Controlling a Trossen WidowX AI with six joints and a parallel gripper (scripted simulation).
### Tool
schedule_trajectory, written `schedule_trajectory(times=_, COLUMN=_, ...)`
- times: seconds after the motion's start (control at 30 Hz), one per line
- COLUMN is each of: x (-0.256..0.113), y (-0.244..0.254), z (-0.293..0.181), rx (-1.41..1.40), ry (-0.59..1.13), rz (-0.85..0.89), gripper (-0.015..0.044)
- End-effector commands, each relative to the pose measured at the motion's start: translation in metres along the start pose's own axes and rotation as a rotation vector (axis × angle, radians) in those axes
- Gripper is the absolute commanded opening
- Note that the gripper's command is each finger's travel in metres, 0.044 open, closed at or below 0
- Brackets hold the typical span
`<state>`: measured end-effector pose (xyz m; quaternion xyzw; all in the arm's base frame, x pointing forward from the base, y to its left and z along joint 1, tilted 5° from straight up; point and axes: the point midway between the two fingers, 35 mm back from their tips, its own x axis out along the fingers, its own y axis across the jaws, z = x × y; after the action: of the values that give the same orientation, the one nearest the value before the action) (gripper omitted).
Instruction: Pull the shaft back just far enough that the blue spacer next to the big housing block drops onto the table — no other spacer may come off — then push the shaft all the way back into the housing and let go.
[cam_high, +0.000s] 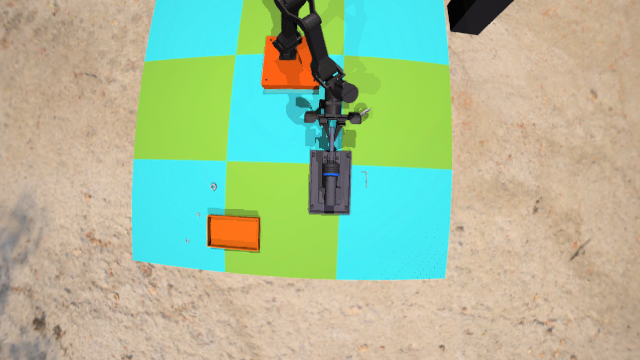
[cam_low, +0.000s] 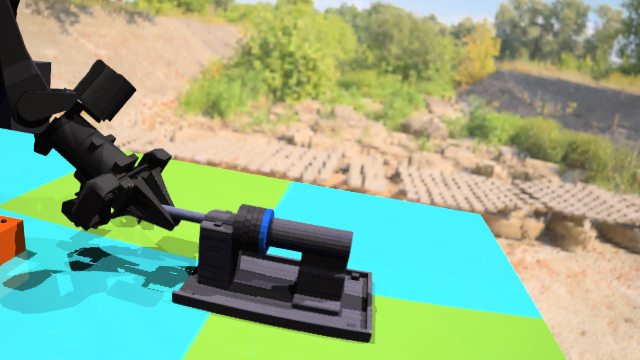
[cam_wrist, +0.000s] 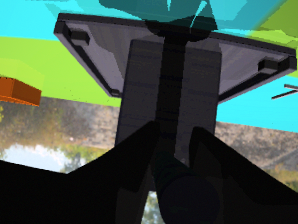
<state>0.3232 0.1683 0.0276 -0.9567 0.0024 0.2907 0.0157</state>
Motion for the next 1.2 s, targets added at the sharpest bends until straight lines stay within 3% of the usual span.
schedule_trajectory(times=0.0, x=-0.0008, y=0.0004, z=0.0013, rx=0.003, ry=-0.002, rz=0.001, gripper=0.0000)
schedule_trajectory(times=1.17, x=-0.0038, y=0.0004, z=0.0032, rx=0.003, ry=-0.002, rz=0.001, gripper=0.0000)
